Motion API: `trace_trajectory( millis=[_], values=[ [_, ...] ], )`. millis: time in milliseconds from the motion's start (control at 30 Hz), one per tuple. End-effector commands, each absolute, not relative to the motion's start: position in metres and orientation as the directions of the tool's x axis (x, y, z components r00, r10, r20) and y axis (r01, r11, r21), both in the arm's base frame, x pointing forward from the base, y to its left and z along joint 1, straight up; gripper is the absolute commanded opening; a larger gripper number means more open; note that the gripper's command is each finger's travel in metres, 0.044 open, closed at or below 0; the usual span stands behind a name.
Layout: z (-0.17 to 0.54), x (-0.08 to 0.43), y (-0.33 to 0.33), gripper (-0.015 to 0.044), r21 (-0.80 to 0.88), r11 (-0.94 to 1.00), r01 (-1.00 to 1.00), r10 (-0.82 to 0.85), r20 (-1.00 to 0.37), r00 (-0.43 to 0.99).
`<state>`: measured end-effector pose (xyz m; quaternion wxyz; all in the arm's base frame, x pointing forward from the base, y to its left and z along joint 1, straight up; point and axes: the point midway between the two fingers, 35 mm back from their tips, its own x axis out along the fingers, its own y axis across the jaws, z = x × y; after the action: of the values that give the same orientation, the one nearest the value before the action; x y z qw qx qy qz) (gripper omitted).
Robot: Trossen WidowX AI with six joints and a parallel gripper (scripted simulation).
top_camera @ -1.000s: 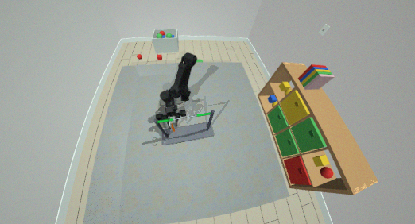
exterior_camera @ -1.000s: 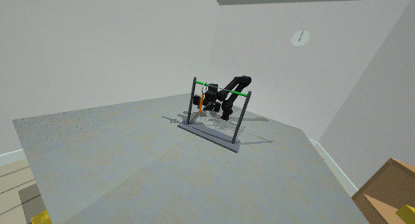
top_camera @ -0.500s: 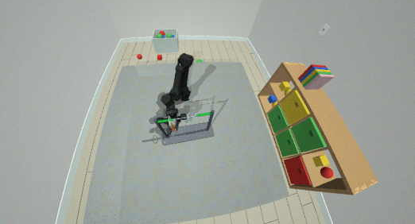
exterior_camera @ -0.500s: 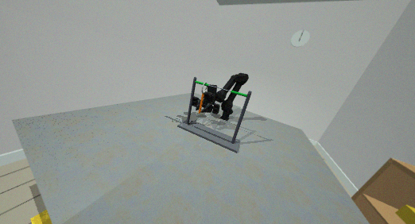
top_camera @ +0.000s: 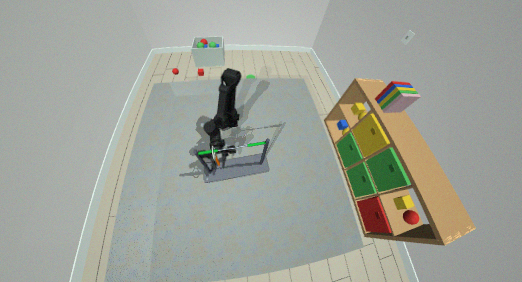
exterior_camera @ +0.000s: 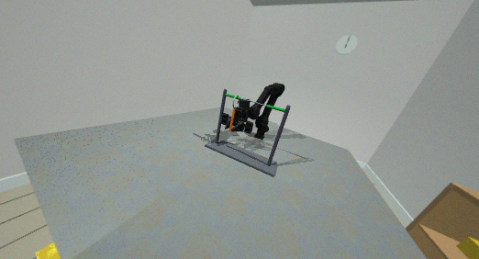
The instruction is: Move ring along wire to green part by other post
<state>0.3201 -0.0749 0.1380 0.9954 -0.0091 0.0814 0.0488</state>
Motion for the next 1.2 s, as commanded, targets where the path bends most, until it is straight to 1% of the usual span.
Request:
trace_trajectory(
  millis=[0,667,1067,1167],
  values=[
    [0.1399,0.3219,-0.0757,0.0160,-0.010,0.995,-0.095,0.093,-0.158,0.983],
    [0.1399,0.3219,-0.0757,0.0160,-0.010,0.995,-0.095,0.093,-0.158,0.983],
    [0.1386,0.3212,-0.0750,-0.0150,-0.011,0.995,-0.099,0.096,-0.161,0.982],
    [0.1386,0.3212,-0.0750,-0.0150,-0.011,0.995,-0.099,0.096,-0.161,0.982]
  ],
)
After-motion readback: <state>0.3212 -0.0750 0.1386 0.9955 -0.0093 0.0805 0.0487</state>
